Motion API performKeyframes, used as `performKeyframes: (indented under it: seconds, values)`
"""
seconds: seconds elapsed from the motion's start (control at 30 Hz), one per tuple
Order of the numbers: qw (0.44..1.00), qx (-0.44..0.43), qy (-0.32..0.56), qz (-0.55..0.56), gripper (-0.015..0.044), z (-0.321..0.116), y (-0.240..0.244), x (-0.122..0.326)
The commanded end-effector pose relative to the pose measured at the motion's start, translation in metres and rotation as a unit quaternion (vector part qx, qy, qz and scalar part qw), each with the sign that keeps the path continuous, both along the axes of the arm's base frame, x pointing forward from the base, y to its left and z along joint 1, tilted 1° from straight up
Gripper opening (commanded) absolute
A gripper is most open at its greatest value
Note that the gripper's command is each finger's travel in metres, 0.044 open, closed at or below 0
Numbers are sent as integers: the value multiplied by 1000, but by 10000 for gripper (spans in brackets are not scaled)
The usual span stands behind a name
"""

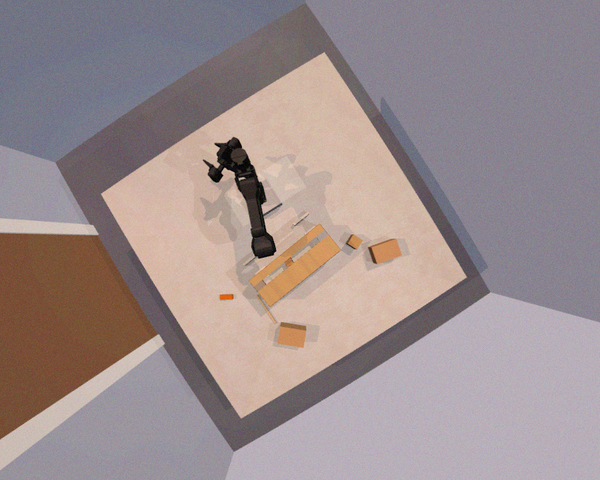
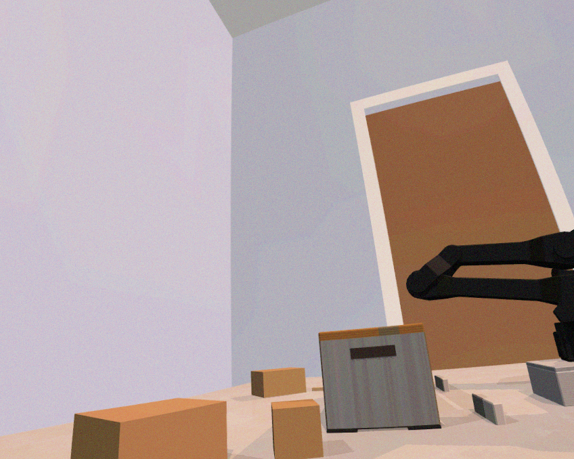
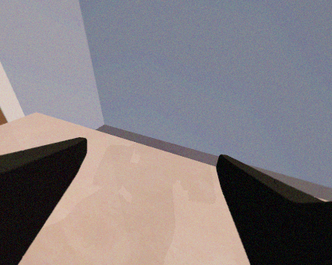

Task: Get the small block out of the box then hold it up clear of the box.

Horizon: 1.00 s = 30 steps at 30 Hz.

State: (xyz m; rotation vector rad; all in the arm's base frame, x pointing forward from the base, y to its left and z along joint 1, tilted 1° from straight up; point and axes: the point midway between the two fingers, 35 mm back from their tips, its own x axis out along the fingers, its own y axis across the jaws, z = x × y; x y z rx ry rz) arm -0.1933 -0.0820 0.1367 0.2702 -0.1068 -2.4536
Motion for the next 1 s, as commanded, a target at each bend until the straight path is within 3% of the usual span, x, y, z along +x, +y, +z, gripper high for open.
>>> performKeyframes:
  seconds: [0.0, 0.23, 0.47, 0.73, 0.97]
  values:
    - [1000, 2, -1, -5, 400, 0, 2, -1]
    - [975, 73, -46, -203, 400, 6, 87, -25]
    - [900, 135, -139, -390, 400, 6, 185, -8]
    - [774, 174, -279, -541, 400, 4, 278, 64]
    - [651, 171, -416, -611, 400, 3, 321, 159]
